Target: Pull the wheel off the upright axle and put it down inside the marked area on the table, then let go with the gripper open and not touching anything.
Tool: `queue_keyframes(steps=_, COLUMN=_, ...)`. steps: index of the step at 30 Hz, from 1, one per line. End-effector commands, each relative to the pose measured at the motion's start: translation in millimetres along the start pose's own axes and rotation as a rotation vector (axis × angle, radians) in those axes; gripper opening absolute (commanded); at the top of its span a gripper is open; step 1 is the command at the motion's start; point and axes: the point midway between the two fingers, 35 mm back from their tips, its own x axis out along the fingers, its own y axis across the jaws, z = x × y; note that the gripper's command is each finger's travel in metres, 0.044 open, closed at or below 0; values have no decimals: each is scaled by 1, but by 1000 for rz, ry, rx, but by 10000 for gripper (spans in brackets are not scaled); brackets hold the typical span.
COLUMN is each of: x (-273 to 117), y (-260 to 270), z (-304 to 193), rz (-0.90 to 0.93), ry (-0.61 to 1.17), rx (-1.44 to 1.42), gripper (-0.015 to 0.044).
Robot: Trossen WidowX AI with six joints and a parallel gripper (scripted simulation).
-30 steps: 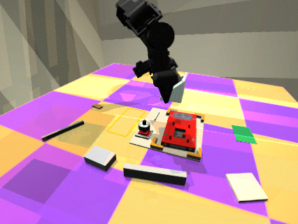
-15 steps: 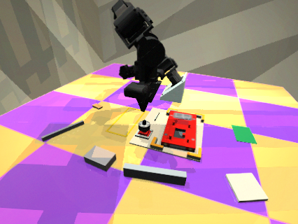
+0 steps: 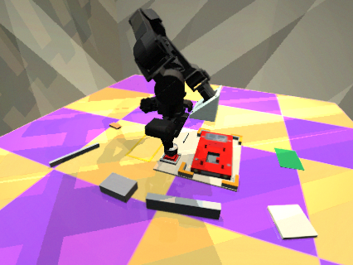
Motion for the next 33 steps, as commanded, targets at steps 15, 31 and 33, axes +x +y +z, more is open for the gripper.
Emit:
queue_keyframes(steps=15, x=24, y=-5, z=4, rz=-15, ry=-5, rx=0, gripper=155)
queue_keyframes(steps=31, x=20, y=-5, z=4, rz=-15, ry=-5, rx=-1, gripper=0)
queue_keyframes(steps=33, x=20, y=-5, z=4, rz=-14, ry=-5, rx=-1, gripper=0)
